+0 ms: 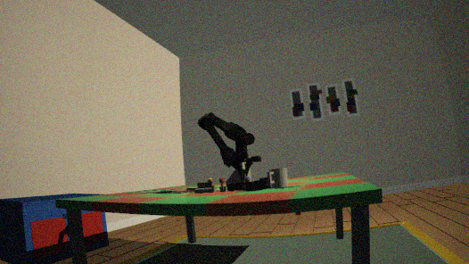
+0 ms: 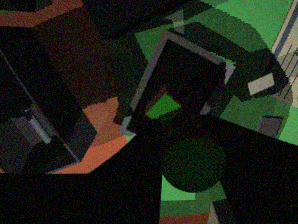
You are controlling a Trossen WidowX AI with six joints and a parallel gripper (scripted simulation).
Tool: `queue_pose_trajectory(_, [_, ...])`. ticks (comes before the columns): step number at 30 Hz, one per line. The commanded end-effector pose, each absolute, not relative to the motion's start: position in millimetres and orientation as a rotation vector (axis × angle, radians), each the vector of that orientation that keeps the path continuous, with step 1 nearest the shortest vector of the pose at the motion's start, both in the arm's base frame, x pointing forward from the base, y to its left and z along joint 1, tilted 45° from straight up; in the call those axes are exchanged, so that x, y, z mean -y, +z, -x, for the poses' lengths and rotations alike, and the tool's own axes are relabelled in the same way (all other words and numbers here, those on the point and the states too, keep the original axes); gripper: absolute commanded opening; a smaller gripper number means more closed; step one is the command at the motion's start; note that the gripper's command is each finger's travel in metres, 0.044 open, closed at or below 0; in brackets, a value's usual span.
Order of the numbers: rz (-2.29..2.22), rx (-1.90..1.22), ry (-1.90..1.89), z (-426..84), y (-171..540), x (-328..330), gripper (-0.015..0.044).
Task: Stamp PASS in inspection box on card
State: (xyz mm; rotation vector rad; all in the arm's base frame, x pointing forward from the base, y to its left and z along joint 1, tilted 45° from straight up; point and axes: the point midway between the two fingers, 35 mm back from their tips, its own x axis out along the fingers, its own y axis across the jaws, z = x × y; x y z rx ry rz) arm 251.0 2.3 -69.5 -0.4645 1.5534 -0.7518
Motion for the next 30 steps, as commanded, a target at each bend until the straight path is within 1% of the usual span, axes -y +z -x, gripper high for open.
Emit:
queue_pose_trajectory(1, [0.454,-1.552,-0.754,-252.8,-64.4,-7.8,0.0])
queue_pose_trajectory(20, [0.449,-1.55,-0.758,-255.9,-43.3,-27.1,0.0])
queue_pose_trajectory(30, [0.209,-1.396,-0.978,-267.5,-21.9,-5.5,0.0])
